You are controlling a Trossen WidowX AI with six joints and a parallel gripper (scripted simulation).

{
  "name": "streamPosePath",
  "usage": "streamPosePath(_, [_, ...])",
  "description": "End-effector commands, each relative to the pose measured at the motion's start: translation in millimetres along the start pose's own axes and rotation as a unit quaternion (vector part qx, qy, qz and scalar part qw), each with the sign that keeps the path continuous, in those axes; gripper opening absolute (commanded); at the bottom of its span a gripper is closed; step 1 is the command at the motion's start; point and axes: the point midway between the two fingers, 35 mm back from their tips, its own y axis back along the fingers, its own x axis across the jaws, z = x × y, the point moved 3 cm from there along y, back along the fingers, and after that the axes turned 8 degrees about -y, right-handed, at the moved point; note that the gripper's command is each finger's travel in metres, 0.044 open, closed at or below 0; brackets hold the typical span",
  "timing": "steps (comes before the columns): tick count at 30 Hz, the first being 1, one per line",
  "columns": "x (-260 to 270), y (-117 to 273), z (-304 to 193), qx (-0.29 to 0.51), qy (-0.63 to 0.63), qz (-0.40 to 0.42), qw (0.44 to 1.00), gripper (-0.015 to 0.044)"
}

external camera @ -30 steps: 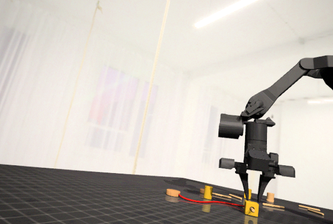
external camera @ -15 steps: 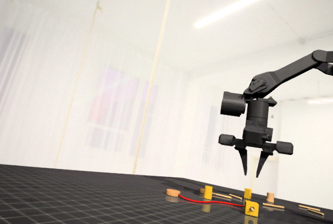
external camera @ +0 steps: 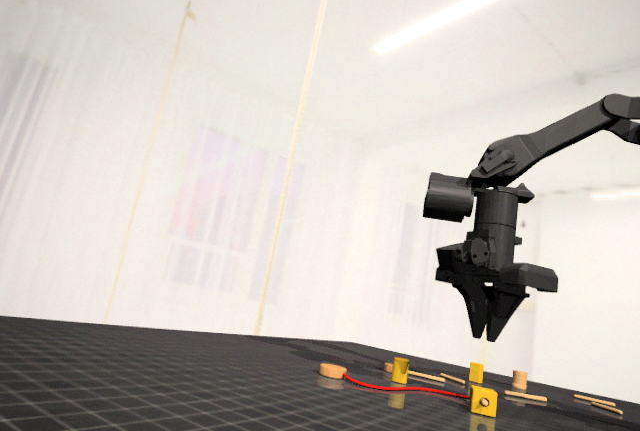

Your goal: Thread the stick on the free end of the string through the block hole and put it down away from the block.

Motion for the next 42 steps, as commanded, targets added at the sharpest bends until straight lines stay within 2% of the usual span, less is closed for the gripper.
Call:
streamPosePath(1, [16.2, -0.5, 6.8, 0.002, -0.387, 0.009, 0.922, 0.0124])
streamPosePath(13, [27.2, -0.7, 10.6, 0.007, -0.663, 0.011, 0.749, 0.0124])
streamPosePath(26, [37.7, -0.8, 13.8, 0.014, -0.879, 0.009, 0.476, 0.0124])
streamPosePath(42, [37.9, -0.8, 13.8, 0.014, -0.882, 0.009, 0.470, 0.0124])
